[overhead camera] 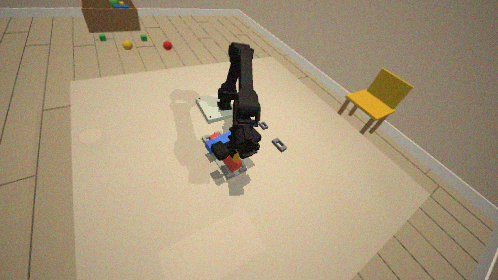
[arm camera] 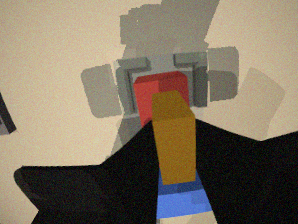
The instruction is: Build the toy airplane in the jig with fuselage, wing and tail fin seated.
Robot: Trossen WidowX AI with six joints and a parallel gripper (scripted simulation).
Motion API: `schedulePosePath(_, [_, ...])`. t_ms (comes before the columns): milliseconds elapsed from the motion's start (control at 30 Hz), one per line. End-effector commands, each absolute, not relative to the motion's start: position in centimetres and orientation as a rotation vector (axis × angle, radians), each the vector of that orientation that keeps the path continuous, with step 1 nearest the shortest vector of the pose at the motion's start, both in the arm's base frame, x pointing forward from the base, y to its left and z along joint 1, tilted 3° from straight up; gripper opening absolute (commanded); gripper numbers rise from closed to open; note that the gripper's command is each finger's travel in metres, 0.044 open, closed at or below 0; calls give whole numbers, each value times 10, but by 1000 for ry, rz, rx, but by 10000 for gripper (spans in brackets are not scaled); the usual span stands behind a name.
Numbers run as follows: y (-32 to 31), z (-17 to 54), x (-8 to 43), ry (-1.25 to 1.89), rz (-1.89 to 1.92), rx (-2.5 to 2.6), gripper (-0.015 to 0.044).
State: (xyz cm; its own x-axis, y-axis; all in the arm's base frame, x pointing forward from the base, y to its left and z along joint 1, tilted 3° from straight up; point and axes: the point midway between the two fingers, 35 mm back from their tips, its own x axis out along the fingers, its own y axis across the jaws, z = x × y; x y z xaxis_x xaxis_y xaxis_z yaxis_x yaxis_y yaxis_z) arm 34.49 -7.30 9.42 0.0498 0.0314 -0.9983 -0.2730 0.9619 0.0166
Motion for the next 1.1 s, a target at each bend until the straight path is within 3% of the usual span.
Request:
schedulePosePath(0, [-72, 87, 344, 1507, 237, -193, 66])
schedulePosePath(267, [-73, 87, 344, 1508, 235, -196, 79])
schedulePosePath(400, [-73, 87, 344, 1508, 235, -196, 52])
schedulePosePath(467, [-73, 87, 344, 1508, 235, -196, 0])
schedulePosePath(567, [-73, 87, 344, 1508, 235, -196, 0])
schedulePosePath(900, [-73, 87, 344, 1508, 235, -196, 260])
schedulePosePath(1067, [-73, 87, 344, 1508, 235, -196, 260])
